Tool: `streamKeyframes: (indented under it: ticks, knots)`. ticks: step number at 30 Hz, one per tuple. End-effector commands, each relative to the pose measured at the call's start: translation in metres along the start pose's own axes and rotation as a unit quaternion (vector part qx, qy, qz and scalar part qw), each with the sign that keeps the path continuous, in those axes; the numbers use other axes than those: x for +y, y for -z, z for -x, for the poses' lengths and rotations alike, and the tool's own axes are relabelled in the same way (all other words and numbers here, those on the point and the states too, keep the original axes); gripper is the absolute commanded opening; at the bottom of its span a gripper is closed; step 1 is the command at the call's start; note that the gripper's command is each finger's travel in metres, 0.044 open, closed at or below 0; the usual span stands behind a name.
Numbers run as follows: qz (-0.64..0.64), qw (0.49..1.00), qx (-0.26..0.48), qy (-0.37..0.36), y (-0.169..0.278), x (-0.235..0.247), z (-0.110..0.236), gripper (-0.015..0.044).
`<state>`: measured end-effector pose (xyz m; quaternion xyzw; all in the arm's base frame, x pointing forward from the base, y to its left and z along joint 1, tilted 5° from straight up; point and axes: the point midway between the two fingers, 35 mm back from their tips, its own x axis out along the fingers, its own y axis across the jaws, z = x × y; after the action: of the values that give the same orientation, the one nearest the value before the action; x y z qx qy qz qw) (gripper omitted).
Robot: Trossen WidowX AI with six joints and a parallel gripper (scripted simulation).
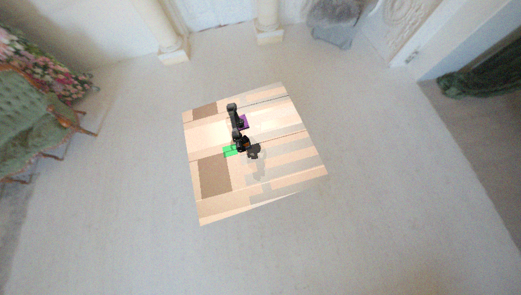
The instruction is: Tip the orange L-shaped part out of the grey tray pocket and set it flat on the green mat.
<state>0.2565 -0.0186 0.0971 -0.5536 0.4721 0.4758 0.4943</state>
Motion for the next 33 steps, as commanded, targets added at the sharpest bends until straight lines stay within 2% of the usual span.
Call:
streamKeyframes:
  ticks: [1, 4, 14, 17, 33]
  knots:
    - [0.000, 1.000, 0.000, 0.000, 0.000, 0.000, 0.000, 0.0228]
    - [0.000, 1.000, 0.000, 0.000, 0.000, 0.000, 0.000, 0.0149]
    - [0.000, 1.000, 0.000, 0.000, 0.000, 0.000, 0.000, 0.0082]
    - [0.000, 1.000, 0.000, 0.000, 0.000, 0.000, 0.000, 0.0003]
    - [0.001, 1.000, -0.002, -0.002, 0.000, 0.000, 0.015, 0.0000]
